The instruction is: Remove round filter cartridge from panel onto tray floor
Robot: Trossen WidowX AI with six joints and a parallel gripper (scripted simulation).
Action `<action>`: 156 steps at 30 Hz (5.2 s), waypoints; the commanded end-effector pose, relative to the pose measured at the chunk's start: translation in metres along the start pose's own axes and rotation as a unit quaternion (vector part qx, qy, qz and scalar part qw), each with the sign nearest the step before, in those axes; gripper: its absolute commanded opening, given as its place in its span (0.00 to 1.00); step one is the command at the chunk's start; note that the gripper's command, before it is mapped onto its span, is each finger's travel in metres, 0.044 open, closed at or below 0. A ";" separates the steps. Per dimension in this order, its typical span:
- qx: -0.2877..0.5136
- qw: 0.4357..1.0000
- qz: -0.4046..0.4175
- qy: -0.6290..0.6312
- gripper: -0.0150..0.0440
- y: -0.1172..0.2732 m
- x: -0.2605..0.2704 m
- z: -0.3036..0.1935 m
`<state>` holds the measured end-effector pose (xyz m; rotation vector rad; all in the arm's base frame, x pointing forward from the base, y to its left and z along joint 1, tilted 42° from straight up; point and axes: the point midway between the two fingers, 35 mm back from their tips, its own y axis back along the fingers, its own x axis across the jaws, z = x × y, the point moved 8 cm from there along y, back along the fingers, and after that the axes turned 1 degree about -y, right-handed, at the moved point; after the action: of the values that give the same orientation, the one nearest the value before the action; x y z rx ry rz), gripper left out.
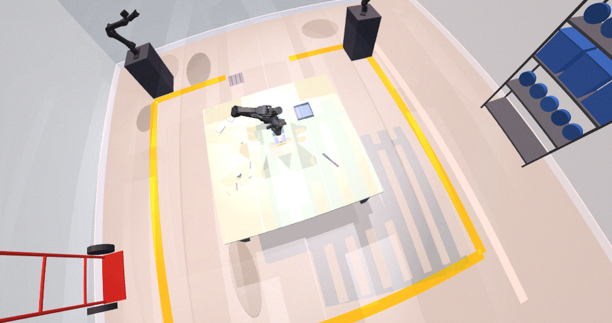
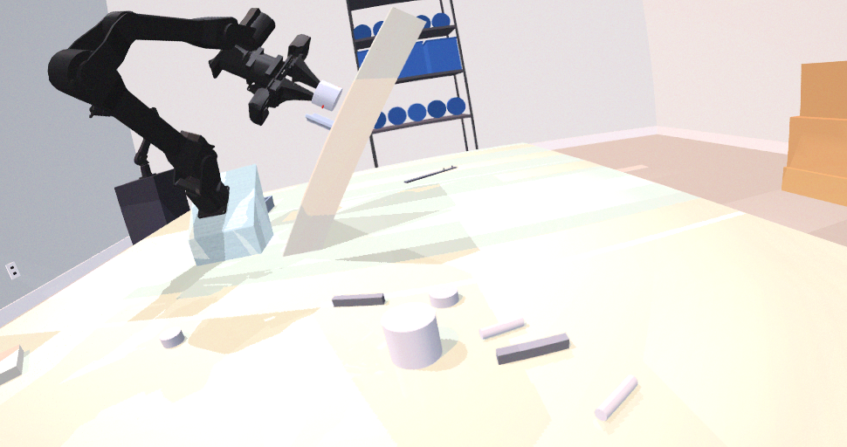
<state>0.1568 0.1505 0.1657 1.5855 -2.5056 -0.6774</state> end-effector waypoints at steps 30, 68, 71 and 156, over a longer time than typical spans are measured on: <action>0.002 1.000 -0.009 -0.012 0.89 0.056 -0.104 -0.070; 0.101 0.449 0.184 -0.868 0.77 0.007 -0.034 -0.026; 0.101 0.449 0.184 -0.868 0.77 0.007 -0.034 -0.026; 0.070 0.454 0.179 -0.870 0.25 0.045 -0.068 -0.051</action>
<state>0.1783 0.2004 0.2267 -0.6609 -3.4278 -3.1039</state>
